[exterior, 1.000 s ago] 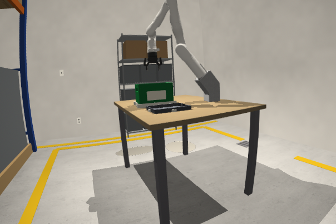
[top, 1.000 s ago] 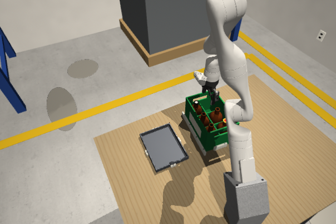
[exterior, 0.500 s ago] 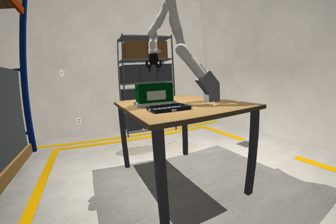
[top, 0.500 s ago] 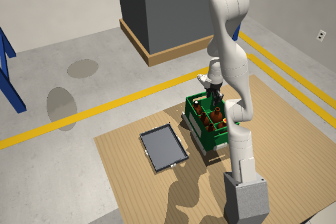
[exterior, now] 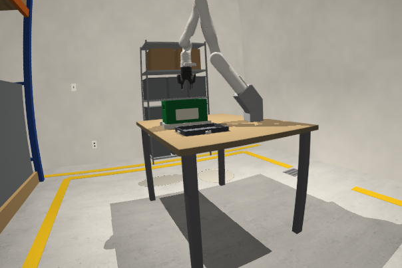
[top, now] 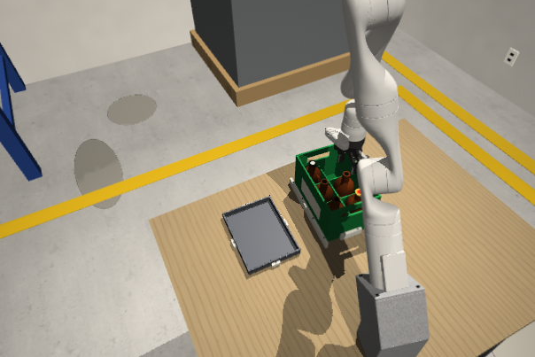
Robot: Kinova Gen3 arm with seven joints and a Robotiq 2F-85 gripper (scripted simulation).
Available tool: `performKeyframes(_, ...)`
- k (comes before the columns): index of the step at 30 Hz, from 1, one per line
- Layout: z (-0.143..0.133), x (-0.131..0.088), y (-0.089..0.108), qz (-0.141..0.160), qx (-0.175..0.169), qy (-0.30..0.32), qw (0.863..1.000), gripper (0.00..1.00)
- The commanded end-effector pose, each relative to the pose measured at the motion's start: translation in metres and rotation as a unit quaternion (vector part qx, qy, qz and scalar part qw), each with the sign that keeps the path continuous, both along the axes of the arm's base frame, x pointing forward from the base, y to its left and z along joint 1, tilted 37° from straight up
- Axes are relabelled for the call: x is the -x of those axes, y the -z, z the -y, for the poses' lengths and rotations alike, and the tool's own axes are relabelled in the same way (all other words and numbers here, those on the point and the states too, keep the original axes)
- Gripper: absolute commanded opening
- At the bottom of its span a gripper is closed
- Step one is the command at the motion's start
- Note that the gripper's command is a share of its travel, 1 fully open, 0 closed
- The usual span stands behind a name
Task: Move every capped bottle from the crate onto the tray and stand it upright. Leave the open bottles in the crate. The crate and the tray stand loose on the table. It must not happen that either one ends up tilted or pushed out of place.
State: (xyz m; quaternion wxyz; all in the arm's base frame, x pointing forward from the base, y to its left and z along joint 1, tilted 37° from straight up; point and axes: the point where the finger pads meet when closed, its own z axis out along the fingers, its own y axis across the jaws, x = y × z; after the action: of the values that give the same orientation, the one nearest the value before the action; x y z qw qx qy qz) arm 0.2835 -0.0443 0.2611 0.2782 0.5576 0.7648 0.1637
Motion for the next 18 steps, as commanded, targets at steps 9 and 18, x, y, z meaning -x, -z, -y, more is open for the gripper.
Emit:
performKeyframes(9,0.017,0.011,0.029,-0.006,0.037,-0.061,0.997,0.6)
performKeyframes(18,0.029,0.016,0.04,-0.018,0.064,-0.088,0.994,0.6)
